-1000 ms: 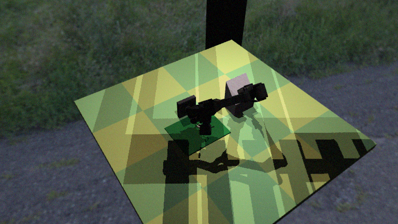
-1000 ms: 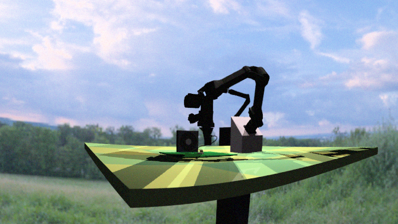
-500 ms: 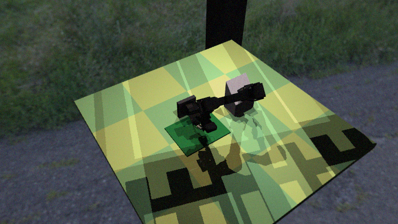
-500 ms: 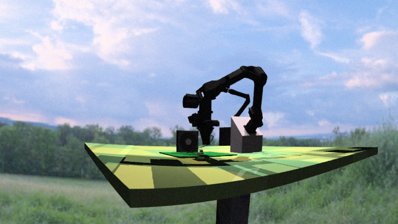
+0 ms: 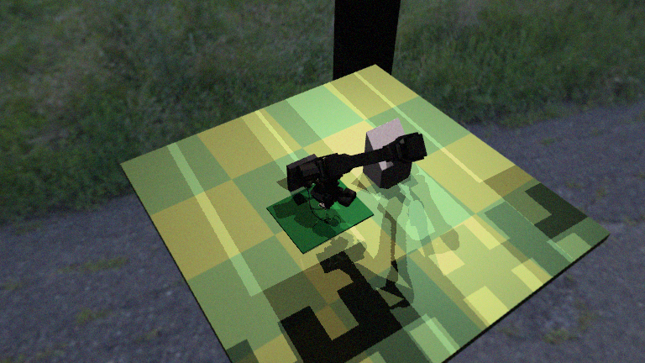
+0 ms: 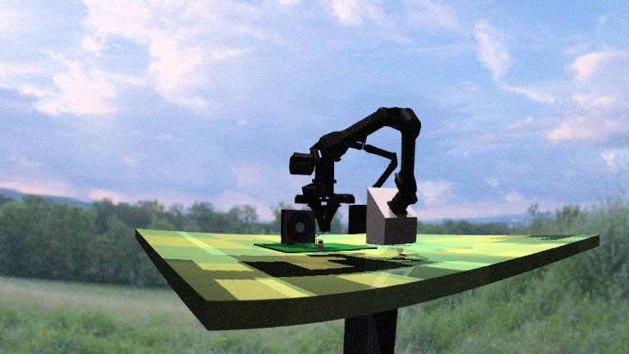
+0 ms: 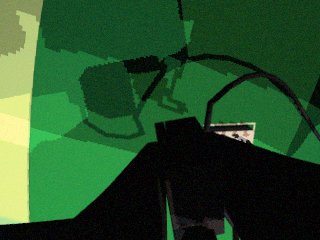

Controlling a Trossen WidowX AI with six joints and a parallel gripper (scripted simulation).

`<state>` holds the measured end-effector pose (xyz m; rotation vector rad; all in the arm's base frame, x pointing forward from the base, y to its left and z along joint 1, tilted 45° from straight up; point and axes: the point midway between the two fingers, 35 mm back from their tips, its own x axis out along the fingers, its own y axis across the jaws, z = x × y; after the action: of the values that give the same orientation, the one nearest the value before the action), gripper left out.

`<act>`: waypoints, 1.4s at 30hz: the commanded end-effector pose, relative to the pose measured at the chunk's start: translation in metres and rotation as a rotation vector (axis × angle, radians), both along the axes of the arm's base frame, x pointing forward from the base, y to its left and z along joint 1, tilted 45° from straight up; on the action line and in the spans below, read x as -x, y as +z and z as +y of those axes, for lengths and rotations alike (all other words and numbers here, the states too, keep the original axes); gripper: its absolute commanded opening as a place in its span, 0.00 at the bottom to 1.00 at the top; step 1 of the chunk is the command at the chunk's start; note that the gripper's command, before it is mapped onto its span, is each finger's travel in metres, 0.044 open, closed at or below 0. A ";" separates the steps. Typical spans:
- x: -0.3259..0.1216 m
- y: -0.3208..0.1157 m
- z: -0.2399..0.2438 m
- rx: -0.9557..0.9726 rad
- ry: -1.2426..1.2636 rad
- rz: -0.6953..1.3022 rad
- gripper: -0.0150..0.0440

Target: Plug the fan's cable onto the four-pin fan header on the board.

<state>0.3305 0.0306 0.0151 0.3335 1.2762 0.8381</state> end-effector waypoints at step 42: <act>0.016 -0.036 -0.033 0.077 1.005 -1.009 0.25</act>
<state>0.3160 -0.0002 -0.0188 -0.7675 0.4572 1.4995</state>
